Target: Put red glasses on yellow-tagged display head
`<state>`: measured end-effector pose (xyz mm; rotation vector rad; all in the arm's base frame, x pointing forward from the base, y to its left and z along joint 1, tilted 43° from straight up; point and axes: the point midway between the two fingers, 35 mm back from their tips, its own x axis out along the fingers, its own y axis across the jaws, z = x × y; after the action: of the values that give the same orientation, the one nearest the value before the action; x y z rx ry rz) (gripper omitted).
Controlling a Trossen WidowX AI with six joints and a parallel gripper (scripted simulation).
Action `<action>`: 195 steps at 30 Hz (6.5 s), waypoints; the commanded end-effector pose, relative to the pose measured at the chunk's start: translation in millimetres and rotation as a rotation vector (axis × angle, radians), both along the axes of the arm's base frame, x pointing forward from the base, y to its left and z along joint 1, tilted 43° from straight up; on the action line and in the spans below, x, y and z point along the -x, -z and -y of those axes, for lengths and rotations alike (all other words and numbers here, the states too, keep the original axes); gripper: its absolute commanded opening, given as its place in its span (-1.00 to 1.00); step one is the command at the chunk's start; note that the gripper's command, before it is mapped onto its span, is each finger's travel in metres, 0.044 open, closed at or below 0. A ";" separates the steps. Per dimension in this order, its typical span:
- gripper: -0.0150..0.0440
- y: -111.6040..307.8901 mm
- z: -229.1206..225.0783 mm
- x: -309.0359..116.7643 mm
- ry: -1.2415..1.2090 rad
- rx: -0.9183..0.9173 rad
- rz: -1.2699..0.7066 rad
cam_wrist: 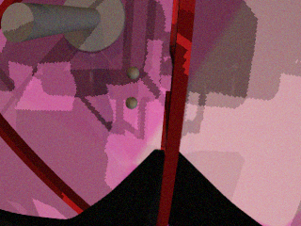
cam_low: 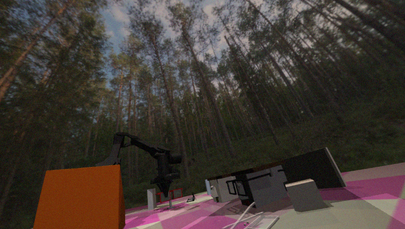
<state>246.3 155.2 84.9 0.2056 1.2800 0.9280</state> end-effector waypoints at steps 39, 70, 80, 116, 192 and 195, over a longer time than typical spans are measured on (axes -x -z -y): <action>-0.49 21.6 21.4 14.7 -0.004 0.002 0.000; -0.49 30.5 30.9 28.6 -0.004 0.002 -0.001; -0.49 30.1 30.4 27.5 -0.004 0.002 -0.001; -0.49 -16.6 66.9 15.8 -0.004 0.005 -0.001; -0.49 -13.0 -14.8 -45.0 -0.004 -0.001 0.004; -0.49 -12.6 -14.4 -46.8 -0.004 -0.001 0.004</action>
<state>290.5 169.8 98.7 0.2033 1.2757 0.9279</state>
